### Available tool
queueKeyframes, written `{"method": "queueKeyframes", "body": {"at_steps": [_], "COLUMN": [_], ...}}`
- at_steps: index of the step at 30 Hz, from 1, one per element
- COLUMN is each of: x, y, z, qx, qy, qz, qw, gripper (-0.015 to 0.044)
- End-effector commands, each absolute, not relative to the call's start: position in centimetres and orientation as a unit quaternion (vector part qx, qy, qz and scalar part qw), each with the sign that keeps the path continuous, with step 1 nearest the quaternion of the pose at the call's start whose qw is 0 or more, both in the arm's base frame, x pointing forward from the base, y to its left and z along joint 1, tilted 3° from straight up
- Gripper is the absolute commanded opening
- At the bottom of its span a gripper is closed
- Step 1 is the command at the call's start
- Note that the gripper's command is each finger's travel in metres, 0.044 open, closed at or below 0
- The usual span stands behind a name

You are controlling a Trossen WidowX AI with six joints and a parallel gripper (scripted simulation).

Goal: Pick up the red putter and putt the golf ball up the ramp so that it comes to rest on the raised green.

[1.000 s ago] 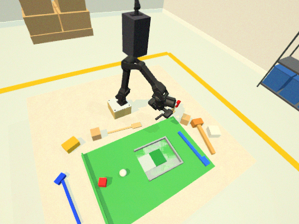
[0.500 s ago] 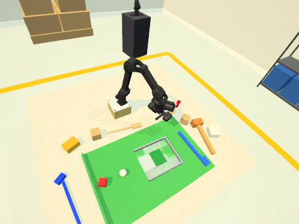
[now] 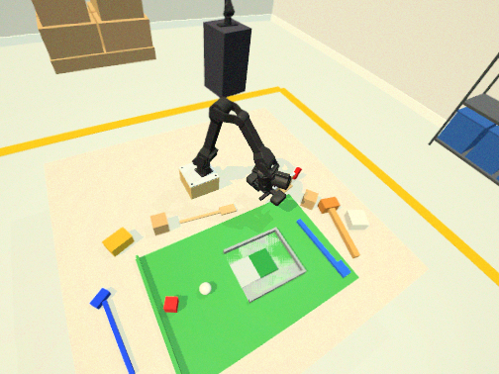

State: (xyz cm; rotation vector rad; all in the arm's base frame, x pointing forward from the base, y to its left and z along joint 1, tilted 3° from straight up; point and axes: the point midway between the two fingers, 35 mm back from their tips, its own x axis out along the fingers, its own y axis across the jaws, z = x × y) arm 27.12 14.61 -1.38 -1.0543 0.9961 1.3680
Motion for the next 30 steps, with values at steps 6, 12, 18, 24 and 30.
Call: {"method": "queueKeyframes", "body": {"at_steps": [6,12,18,24,30], "x": [26.7,26.7,26.7,26.9,26.9], "y": [14.5,14.5,14.5,14.5,14.5], "z": [-3.3,-3.6,-3.6,-3.2,-3.2], "qx": [-0.441,-0.441,-0.441,-0.442,-0.442], "qy": [0.424,0.424,0.424,0.423,0.423], "qz": [0.581,0.581,0.581,0.577,0.577], "qw": [0.536,0.536,0.536,0.54,0.54], "gripper": [0.044,0.044,0.044,0.0282,0.0125]}}
